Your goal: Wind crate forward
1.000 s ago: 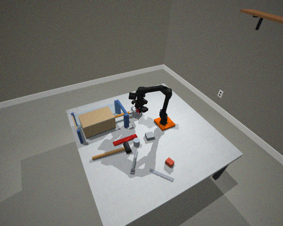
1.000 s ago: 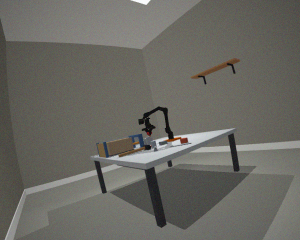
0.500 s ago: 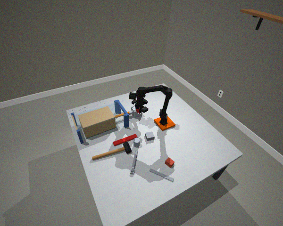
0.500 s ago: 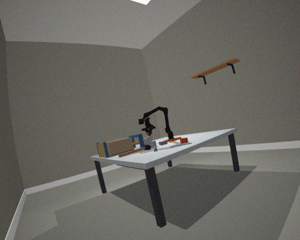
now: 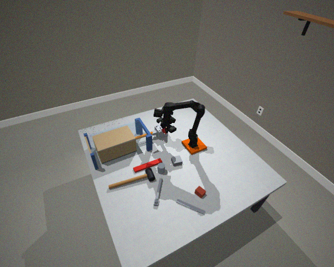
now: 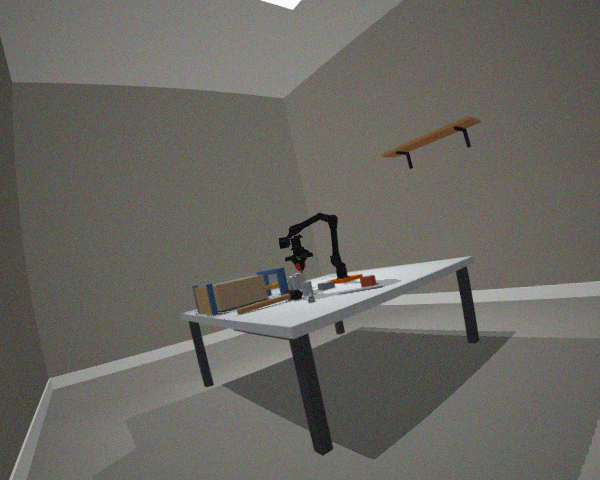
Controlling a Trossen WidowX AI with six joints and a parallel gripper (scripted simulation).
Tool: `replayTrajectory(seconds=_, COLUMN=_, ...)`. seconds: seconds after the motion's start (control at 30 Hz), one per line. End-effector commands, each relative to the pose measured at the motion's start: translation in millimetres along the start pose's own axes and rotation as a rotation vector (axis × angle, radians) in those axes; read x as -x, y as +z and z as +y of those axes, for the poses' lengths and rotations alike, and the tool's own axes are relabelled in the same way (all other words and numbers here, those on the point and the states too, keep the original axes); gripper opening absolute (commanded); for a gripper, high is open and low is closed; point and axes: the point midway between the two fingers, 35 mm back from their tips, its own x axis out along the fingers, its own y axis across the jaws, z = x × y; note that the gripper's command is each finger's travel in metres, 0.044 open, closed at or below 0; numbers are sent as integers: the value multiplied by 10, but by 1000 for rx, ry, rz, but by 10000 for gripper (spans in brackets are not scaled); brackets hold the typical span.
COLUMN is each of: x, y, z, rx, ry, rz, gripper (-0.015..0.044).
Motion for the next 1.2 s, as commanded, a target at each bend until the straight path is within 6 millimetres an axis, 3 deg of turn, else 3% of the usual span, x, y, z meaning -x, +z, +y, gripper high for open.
replayTrajectory(seconds=0.0, x=-28, y=87, z=-15, rx=-5, ry=-7, rz=-15, gripper=0)
replayTrajectory(seconds=1.17, x=-21, y=583, z=-10, rx=-5, ry=-7, rz=-19, gripper=0)
